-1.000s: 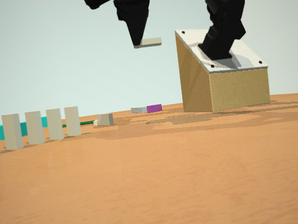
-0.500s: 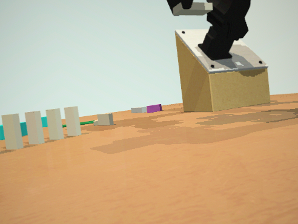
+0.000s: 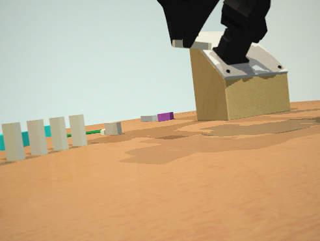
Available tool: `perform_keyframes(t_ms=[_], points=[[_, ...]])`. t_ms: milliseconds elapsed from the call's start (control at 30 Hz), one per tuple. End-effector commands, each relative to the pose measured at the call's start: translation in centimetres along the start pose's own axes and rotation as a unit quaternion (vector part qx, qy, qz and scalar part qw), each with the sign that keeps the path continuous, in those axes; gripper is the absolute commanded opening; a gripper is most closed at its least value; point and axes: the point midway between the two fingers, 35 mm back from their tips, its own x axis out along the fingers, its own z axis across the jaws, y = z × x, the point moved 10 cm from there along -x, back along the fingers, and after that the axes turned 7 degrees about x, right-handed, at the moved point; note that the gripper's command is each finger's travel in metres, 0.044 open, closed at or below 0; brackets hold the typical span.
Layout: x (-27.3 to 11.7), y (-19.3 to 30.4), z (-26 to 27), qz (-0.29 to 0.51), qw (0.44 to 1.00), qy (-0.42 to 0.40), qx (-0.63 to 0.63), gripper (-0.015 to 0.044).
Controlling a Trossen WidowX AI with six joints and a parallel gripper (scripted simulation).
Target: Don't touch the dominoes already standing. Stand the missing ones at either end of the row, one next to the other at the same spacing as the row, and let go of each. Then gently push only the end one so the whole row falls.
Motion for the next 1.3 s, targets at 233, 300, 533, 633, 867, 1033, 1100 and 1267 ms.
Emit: perform_keyframes(t_ms=[233, 300, 533, 633, 867, 1033, 1100, 1267], points=[[3.0, 0.9, 1.0, -0.093, 0.992, 0.073, -0.046, 0.0107], [3.5, 1.1, 1.2, -0.114, 0.989, 0.083, -0.053, 0.0107], [5.0, 1.9, 2.0, -0.190, 0.974, 0.106, -0.072, 0.0107], [5.6, 2.4, 2.4, -0.222, 0.966, 0.110, -0.076, 0.0107], [6.7, 3.6, 3.1, -0.300, 0.944, 0.108, -0.079, 0.0107], [7.2, 4.6, 3.6, -0.357, 0.926, 0.099, -0.076, 0.0107], [7.4, 5.0, 3.8, -0.379, 0.918, 0.094, -0.073, 0.0107], [7.8, 6.2, 4.1, -0.433, 0.896, 0.075, -0.060, 0.0107]])
